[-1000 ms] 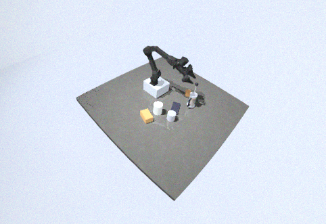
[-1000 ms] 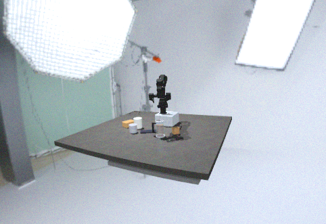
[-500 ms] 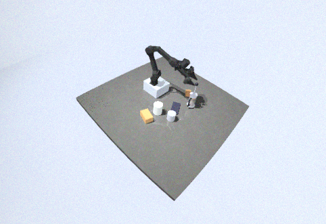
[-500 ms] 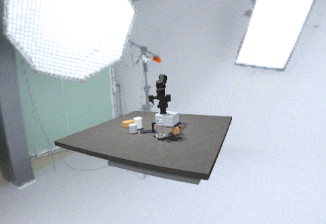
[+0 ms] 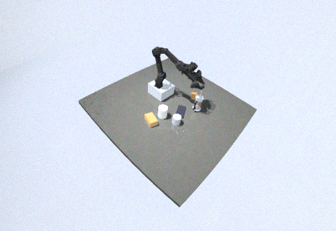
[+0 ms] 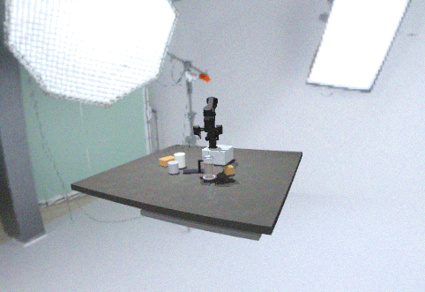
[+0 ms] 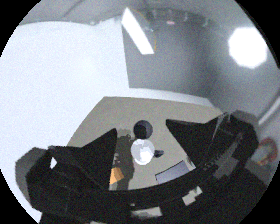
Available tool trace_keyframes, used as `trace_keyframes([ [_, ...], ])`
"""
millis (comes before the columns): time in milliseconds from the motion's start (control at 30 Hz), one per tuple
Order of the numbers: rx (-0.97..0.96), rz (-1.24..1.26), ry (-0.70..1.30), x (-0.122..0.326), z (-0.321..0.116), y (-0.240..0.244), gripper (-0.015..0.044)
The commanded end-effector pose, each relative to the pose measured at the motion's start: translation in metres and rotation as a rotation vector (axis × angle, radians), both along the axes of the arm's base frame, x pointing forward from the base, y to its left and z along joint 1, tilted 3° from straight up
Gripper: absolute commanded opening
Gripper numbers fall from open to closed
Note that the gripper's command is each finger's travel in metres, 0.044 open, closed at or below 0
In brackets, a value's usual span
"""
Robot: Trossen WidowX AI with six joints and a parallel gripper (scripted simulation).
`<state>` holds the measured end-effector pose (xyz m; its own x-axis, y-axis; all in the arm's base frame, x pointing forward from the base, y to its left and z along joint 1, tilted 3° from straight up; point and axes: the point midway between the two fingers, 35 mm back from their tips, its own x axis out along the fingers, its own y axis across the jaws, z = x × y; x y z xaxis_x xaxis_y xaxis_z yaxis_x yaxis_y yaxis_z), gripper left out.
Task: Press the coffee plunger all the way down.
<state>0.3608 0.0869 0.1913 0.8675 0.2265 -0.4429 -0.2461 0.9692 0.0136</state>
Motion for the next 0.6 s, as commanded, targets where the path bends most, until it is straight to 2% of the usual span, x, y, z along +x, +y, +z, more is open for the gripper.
trace_keyframes([
  [0,0.002,-0.005,0.002,0.0023,-0.0007,0.0002,0.0309],
  [233,0.002,-0.005,0.002,0.0023,-0.0007,0.0002,0.0125],
  [567,0.002,-0.005,0.002,0.0023,-0.0009,0.0002,0.0119],
])
